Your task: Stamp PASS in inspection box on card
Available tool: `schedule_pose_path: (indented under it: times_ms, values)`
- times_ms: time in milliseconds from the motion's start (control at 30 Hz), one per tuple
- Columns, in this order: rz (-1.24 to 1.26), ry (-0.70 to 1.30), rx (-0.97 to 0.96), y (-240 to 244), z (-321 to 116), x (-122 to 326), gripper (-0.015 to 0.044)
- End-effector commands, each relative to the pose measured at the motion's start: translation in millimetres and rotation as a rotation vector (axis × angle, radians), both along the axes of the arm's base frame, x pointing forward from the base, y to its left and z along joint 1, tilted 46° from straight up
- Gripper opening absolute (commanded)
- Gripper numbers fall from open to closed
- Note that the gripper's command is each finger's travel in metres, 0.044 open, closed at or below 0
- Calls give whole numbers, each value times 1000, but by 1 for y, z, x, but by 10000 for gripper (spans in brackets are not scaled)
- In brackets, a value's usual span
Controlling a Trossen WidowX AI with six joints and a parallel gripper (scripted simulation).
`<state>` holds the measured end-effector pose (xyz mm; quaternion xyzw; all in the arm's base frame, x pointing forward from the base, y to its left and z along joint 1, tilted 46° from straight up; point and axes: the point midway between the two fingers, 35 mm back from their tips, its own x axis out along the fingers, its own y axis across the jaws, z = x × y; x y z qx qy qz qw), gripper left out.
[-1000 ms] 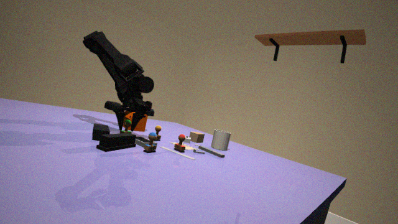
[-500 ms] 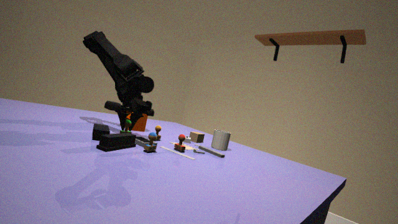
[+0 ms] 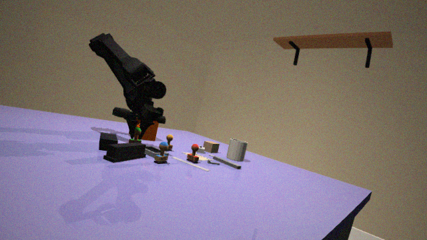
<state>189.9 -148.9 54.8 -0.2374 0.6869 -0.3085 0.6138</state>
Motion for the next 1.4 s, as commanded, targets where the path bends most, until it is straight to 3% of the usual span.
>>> schedule_pose_path:
  times_ms: [0, 1367]
  values:
    - [-3, -6, 1, 1, 2, 1, 0]
    - [-2, -7, 5, 15, 14, 6, 0]
